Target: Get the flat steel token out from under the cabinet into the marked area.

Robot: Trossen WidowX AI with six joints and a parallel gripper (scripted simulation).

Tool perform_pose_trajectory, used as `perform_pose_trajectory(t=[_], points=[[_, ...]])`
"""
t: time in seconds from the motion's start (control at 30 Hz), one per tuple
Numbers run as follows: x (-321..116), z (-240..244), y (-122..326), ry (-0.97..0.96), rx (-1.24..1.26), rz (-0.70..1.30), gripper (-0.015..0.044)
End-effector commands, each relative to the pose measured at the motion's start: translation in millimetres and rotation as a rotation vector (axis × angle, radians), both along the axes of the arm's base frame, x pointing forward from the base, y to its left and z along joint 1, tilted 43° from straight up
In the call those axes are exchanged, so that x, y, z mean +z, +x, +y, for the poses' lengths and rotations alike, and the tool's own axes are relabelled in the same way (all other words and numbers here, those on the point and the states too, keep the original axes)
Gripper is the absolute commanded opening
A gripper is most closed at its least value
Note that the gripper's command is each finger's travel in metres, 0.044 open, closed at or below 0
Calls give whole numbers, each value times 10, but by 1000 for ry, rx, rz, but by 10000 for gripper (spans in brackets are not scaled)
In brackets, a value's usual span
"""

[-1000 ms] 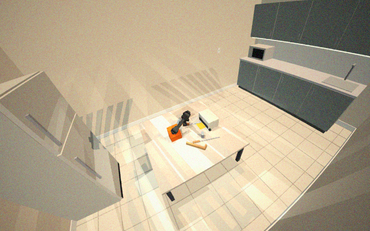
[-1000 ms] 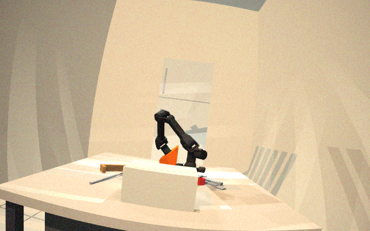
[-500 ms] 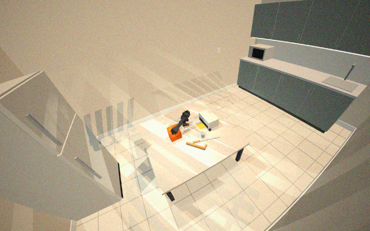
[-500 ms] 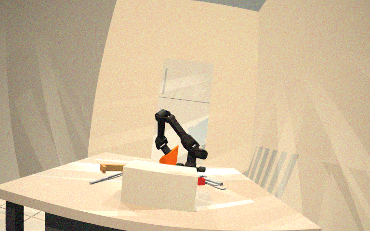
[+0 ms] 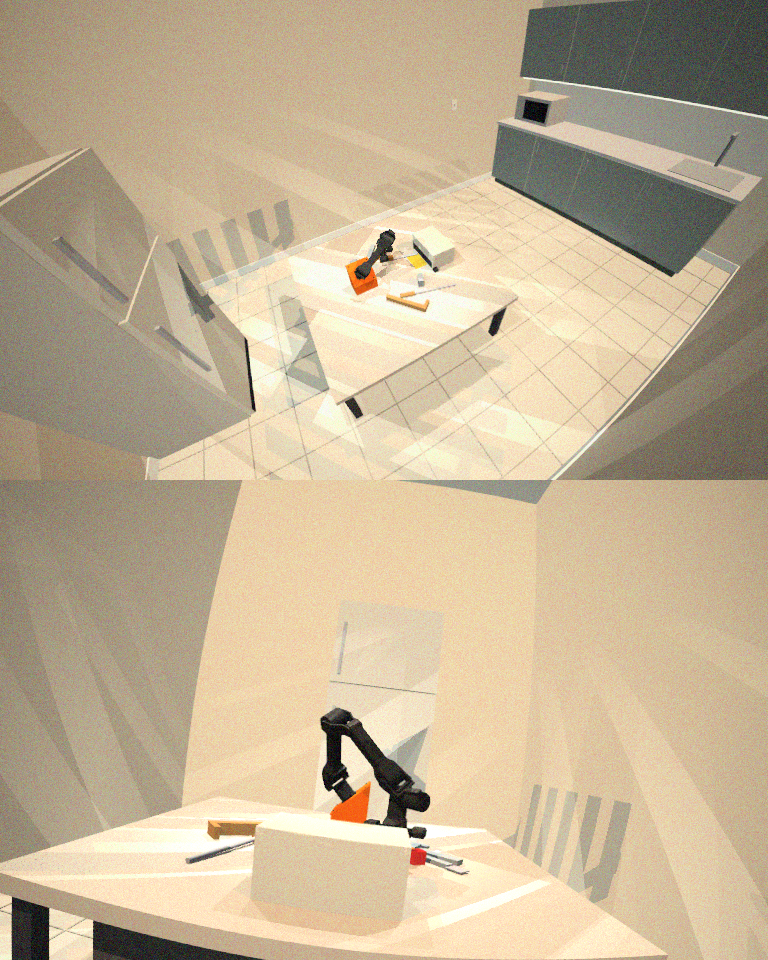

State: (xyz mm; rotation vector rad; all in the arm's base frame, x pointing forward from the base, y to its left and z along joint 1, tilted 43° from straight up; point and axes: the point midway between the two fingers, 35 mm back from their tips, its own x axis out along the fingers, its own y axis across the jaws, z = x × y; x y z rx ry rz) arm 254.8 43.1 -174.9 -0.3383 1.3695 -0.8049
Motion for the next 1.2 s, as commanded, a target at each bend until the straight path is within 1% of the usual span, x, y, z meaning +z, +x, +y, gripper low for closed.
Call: perform_pose_trajectory(t=[0.0, 1.17], points=[[17, -10, 94, 2, 2, -2, 0], [120, -137, 624, 0, 3, -3, 0]])
